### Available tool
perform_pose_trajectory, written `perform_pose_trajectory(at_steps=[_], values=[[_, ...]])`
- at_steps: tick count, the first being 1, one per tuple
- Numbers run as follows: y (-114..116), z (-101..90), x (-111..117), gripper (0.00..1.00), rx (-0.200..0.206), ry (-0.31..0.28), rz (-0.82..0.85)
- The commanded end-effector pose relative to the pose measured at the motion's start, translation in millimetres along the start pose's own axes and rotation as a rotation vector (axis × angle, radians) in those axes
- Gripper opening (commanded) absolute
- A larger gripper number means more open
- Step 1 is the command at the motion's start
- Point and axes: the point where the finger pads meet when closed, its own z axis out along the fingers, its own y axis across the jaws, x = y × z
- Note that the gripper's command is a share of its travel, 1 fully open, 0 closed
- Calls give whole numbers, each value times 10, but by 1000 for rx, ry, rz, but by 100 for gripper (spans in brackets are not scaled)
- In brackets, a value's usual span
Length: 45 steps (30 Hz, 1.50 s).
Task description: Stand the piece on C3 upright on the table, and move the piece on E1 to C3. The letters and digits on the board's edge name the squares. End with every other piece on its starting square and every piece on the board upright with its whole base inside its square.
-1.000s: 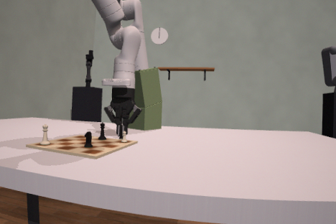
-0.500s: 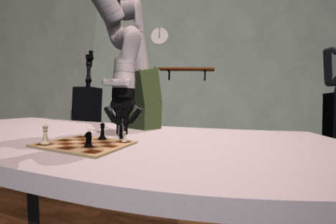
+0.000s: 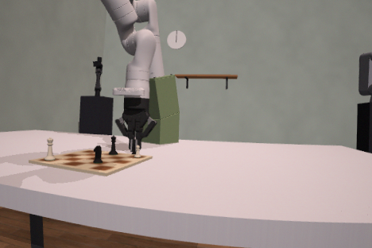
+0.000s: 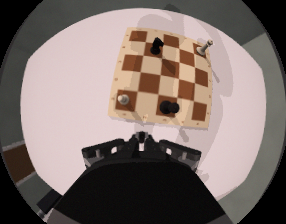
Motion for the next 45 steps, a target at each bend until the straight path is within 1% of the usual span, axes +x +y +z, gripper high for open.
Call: perform_pose_trajectory(at_steps=[1, 42, 43, 45], values=[[-1, 3, 1, 0, 0, 0, 0], [-1, 7, 1, 0, 0, 0, 0], [-1, 7, 1, 7, 0, 0, 0], [-1, 7, 1, 7, 0, 0, 0]])
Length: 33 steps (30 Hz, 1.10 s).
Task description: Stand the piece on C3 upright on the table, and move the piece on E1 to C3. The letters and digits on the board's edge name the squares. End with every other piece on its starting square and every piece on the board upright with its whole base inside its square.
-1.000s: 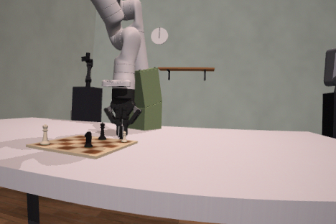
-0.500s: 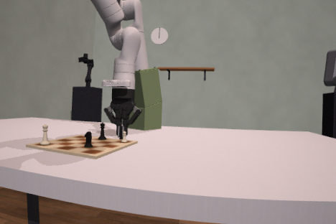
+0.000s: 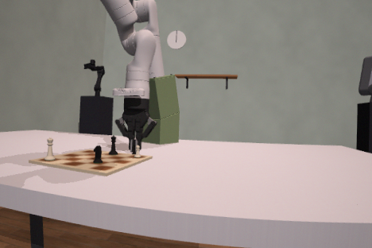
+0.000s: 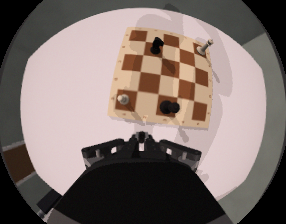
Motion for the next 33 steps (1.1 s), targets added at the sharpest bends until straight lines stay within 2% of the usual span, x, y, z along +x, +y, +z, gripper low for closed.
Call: perform_pose_trajectory(at_steps=[1, 5, 6, 8, 9, 11, 12, 26, 33], values=[[-1, -3, 4, 13, 0, 1, 0], [-1, -3, 4, 13, 0, 1, 0], [-1, -3, 4, 20, 0, 1, 0], [-1, -3, 4, 20, 0, 1, 0], [-1, -3, 4, 27, 0, 1, 0], [-1, -3, 4, 27, 0, 1, 0], [-1, -3, 4, 34, 0, 1, 0], [-1, -23, 4, 34, 0, 1, 0], [-1, -261, 3, 34, 0, 1, 0]])
